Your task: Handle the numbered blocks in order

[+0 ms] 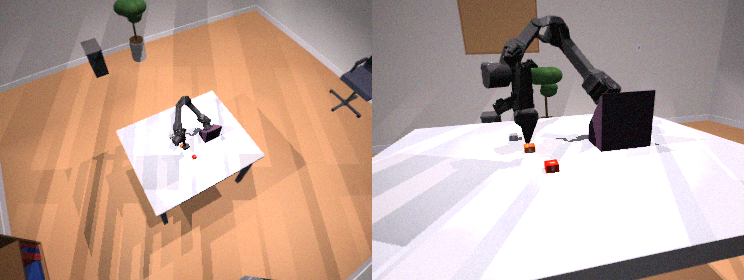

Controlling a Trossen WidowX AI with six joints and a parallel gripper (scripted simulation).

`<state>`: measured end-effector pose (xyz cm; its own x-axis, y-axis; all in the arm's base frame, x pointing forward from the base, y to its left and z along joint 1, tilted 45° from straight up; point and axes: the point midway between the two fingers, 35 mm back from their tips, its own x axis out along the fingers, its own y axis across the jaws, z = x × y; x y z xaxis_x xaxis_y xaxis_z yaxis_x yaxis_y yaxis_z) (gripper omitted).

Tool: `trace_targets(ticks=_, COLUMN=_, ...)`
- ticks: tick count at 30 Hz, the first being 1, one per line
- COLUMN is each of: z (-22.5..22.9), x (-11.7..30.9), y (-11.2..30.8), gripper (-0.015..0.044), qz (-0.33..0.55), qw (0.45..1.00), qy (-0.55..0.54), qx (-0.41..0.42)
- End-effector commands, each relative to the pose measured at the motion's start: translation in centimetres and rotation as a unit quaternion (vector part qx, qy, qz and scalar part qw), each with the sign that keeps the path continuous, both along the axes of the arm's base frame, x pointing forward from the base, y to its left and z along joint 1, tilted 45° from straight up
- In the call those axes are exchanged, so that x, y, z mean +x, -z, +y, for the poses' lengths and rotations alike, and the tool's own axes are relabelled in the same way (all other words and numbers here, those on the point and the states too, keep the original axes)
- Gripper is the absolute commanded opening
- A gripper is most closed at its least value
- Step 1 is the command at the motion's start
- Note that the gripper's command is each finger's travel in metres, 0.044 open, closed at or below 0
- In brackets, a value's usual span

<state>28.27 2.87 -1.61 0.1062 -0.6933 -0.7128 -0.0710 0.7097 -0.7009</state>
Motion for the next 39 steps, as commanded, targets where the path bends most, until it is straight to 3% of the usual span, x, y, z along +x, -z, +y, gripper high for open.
trace_targets(ticks=1, z=-0.6, x=0.0, y=0.6, gripper=0.0400, qz=0.004, qw=1.000, qy=-0.002, qx=-0.005)
trace_targets(ticks=19, z=-2.5, x=0.2, y=2.4, gripper=0.0400, qz=0.004, qw=1.000, qy=-0.002, qx=-0.006)
trace_targets(ticks=30, z=-2.5, x=0.2, y=2.4, gripper=0.0120, qz=0.004, qw=1.000, qy=-0.002, qx=-0.006)
trace_targets(ticks=39, z=-2.5, x=0.2, y=2.4, gripper=0.0120, qz=0.004, qw=1.000, qy=-0.002, qx=-0.006)
